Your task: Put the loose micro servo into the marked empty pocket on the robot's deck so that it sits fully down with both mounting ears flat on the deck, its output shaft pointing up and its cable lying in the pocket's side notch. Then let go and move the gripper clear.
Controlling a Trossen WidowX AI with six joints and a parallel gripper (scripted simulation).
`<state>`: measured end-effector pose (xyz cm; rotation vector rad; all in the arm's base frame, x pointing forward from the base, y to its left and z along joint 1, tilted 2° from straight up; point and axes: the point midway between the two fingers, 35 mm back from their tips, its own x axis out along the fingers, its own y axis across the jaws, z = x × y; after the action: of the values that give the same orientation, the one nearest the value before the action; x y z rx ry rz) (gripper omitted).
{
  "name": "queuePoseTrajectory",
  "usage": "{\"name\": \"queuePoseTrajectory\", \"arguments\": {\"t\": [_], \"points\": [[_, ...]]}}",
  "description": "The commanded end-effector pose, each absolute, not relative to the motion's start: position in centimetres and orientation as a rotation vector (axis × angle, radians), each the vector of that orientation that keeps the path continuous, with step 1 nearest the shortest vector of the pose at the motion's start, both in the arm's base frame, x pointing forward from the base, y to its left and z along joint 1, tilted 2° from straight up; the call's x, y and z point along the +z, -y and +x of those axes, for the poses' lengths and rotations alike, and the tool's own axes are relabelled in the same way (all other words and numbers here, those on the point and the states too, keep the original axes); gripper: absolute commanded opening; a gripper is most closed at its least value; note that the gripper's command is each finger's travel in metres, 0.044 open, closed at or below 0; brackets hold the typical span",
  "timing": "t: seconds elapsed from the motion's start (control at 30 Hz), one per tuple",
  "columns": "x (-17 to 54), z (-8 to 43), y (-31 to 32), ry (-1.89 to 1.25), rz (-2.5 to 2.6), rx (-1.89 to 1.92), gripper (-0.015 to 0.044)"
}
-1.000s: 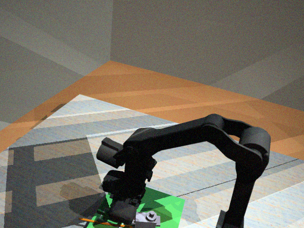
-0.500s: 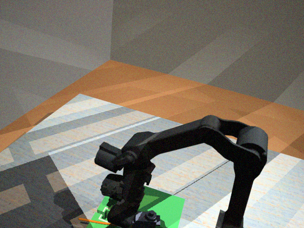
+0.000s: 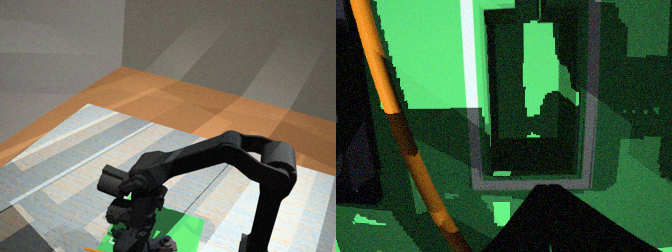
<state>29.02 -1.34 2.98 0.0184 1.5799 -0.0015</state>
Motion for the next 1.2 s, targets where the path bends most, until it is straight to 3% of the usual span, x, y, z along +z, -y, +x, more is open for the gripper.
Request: {"name": "queuePoseTrajectory", "arguments": {"t": [0.0,1.17], "points": [[3.0,29.1,0.5,-1.579,0.023,0.004,0.0],[4.4,28.9,-4.1,-1.579,0.022,0.007,0.0]]}}
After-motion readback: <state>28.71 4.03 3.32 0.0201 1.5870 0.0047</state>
